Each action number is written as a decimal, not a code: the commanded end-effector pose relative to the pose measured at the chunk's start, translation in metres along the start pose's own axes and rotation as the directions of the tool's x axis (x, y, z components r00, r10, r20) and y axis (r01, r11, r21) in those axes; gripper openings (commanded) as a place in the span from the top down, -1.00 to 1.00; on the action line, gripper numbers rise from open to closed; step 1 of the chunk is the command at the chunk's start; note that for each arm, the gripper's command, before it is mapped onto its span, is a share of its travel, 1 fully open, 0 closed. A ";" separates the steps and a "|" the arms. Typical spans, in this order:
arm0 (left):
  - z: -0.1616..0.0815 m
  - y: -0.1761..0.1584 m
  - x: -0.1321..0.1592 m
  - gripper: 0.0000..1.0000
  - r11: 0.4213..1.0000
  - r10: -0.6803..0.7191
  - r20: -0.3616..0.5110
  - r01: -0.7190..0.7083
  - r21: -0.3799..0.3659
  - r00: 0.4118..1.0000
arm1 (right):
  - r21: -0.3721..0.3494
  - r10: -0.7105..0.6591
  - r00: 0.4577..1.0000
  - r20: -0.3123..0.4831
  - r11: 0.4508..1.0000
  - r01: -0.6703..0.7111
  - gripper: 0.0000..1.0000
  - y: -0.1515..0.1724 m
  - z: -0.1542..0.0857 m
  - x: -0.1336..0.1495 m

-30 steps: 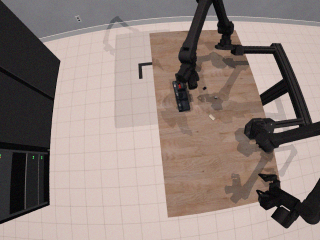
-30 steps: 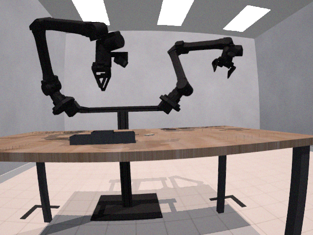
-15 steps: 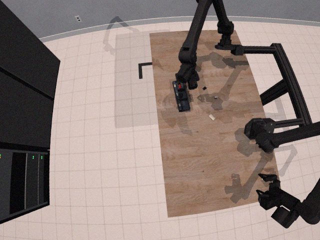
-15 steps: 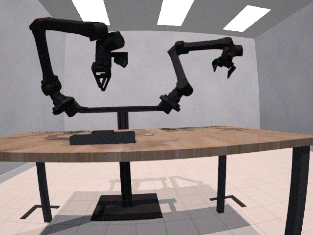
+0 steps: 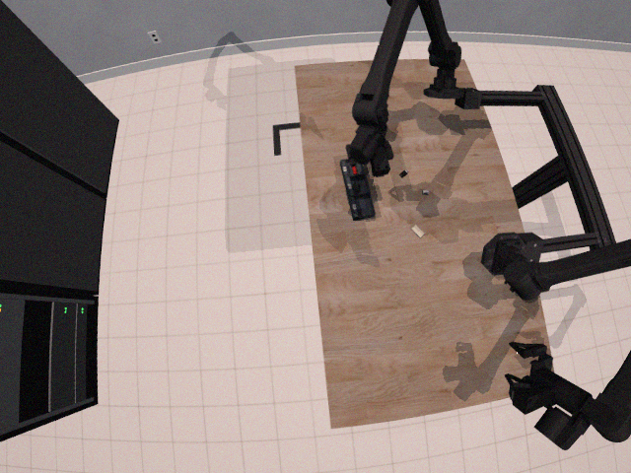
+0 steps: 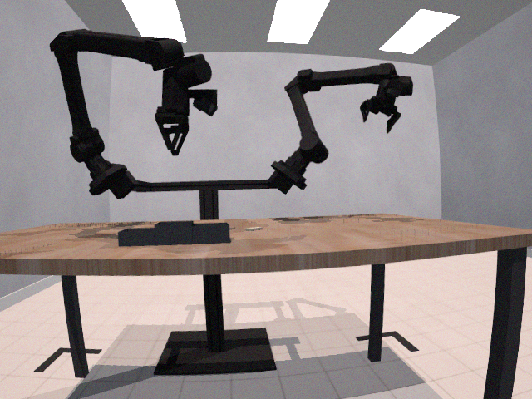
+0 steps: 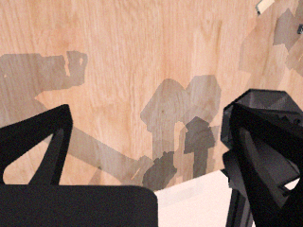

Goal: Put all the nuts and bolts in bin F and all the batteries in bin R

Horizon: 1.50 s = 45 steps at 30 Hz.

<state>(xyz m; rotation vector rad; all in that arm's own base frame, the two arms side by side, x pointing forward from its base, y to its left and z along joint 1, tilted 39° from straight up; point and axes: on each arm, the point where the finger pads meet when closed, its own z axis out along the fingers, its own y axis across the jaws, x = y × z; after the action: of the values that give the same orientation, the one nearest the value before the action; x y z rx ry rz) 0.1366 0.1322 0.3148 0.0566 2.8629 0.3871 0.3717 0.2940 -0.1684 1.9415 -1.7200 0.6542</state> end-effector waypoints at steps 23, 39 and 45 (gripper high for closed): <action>-0.023 0.009 -0.005 -1.00 0.999 -0.008 0.040 0.010 -0.044 0.999 | 0.023 0.017 1.000 0.025 1.000 -0.018 -1.00 -0.011 -0.014 -0.006; -0.023 0.009 -0.005 -1.00 0.999 -0.008 0.040 0.010 -0.044 0.999 | 0.032 0.022 0.999 0.032 0.999 -0.023 -1.00 -0.014 -0.020 -0.015; -0.023 0.009 -0.005 -1.00 0.999 -0.008 0.040 0.010 -0.044 0.999 | 0.030 0.021 0.999 0.030 0.999 -0.022 -1.00 -0.013 -0.020 -0.015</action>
<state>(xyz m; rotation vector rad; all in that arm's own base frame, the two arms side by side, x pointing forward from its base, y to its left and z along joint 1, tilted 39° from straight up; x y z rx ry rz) 0.1366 0.1322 0.3148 0.0566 2.8629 0.3871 0.3717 0.2945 -0.1682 1.9396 -1.7242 0.6545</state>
